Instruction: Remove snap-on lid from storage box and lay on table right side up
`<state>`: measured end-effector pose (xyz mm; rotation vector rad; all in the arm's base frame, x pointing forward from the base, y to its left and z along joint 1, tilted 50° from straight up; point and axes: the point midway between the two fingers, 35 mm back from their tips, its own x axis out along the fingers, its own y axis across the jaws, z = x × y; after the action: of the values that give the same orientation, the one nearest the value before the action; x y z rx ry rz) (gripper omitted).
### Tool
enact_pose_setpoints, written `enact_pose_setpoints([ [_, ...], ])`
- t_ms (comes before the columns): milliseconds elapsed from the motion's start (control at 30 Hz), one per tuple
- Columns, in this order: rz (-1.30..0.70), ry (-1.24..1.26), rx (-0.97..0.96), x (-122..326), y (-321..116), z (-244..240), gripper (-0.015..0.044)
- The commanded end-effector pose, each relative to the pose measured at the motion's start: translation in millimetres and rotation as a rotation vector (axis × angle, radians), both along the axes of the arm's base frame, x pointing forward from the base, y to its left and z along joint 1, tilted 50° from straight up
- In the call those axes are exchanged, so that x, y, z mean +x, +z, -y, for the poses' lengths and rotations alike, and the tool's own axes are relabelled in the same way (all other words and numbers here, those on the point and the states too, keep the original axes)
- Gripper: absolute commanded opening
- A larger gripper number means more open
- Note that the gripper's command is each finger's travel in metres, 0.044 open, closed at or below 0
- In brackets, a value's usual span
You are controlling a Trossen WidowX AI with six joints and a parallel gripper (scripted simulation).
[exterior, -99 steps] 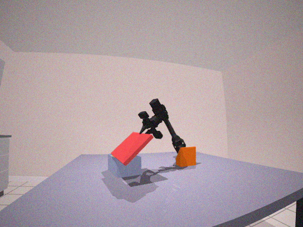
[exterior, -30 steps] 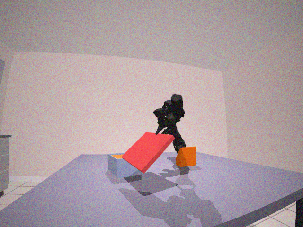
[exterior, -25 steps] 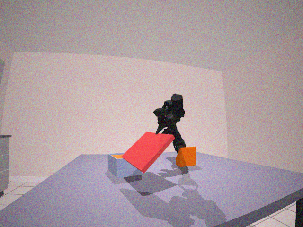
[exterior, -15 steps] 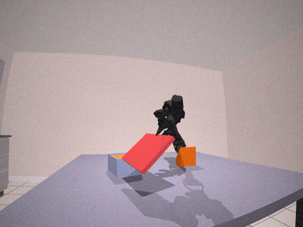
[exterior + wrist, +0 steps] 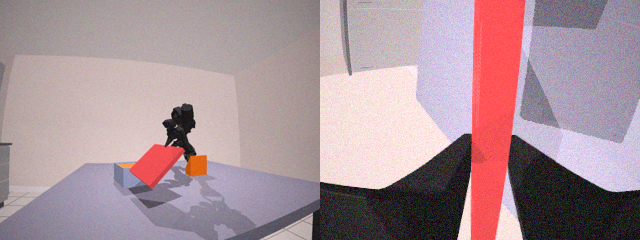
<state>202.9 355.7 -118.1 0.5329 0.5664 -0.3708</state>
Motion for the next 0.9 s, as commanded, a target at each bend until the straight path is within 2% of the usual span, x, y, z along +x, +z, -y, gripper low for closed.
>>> enact_pose_setpoints([
  [0, 0.009, 0.004, 0.002, 1, -1, 1, 0.0],
  [867, 0.009, 0.004, 0.002, 4, -14, 17, 0.0],
])
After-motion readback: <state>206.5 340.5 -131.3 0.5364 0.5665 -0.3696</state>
